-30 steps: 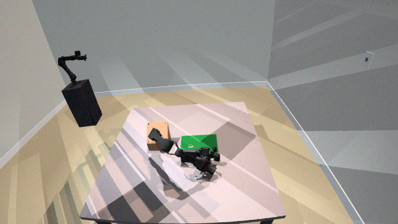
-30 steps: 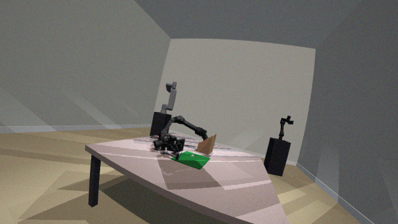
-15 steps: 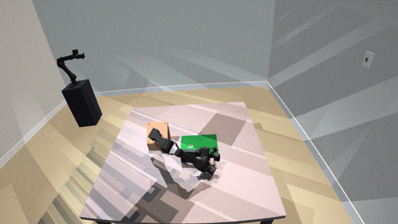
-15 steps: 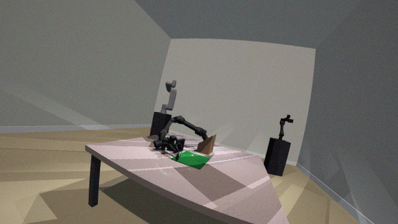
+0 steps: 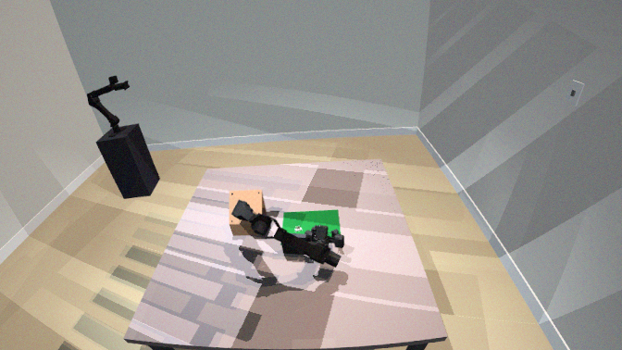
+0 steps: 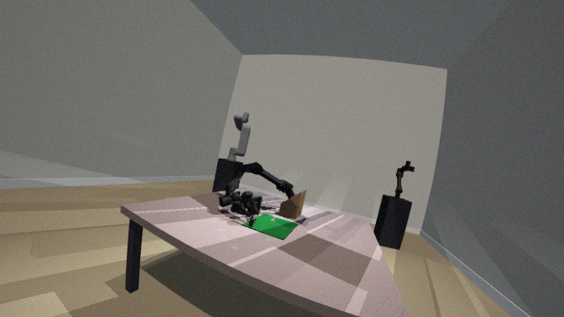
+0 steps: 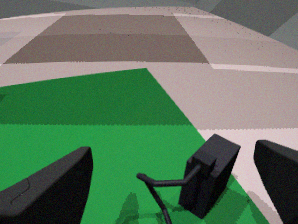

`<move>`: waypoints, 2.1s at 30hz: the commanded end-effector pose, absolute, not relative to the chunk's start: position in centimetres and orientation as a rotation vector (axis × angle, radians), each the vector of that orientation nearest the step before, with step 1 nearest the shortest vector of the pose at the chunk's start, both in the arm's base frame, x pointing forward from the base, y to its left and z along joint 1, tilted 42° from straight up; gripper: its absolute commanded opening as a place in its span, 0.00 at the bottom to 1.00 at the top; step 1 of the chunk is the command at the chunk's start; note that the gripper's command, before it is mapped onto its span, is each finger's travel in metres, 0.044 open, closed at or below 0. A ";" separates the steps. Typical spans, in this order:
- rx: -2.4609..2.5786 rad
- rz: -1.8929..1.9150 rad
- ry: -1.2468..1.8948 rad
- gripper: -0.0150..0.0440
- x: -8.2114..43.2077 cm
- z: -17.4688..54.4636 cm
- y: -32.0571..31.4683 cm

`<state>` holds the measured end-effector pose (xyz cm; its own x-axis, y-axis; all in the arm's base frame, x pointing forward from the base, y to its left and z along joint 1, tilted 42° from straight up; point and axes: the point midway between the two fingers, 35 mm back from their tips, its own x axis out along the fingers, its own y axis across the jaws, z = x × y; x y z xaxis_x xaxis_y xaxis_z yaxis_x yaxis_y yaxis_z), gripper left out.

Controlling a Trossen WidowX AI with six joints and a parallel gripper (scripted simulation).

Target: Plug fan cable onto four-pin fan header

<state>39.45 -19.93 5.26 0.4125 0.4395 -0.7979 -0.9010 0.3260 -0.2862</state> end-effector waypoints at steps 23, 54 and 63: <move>-1.074 1.070 1.144 1.00 40.5 5.3 -17.6; -1.523 0.999 1.660 1.00 41.6 9.0 -15.2; -1.679 0.924 1.773 1.00 42.3 11.0 -14.2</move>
